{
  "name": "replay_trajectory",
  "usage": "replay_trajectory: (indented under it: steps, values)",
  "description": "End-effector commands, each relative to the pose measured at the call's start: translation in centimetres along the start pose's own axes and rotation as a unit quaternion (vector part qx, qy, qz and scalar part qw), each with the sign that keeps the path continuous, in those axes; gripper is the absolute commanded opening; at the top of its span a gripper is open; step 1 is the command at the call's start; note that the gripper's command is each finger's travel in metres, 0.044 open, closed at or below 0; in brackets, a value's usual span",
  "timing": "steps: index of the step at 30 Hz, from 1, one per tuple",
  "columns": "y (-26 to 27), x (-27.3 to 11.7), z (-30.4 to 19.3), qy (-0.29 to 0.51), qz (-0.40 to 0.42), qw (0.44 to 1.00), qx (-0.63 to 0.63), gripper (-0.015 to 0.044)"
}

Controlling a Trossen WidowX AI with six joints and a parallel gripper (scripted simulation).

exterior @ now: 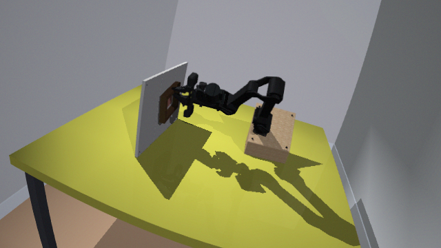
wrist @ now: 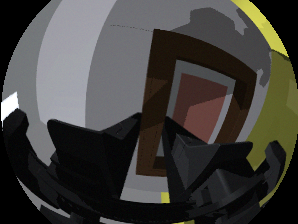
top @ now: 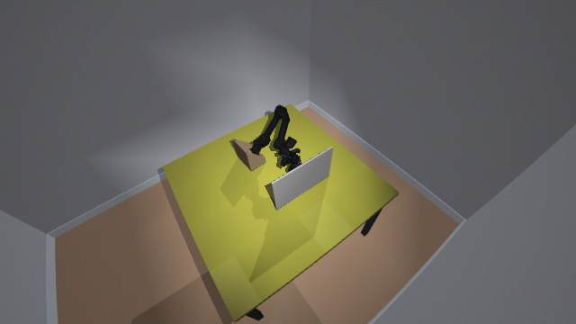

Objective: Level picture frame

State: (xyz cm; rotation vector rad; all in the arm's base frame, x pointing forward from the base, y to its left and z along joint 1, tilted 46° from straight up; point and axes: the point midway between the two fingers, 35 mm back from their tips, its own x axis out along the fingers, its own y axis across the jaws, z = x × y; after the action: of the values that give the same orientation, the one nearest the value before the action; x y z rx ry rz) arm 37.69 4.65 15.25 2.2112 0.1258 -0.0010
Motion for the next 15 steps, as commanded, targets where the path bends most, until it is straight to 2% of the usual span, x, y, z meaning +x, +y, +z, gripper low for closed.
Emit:
replay_trajectory:
  steps: [1, 15]
  values:
    - [0.30, -0.01, 0.11, -0.001, 0.006, 1.000, -0.002, 0.0000]
    - [0.01, 0.00, 0.10, -0.001, 0.006, 1.000, -0.002, 0.0000]
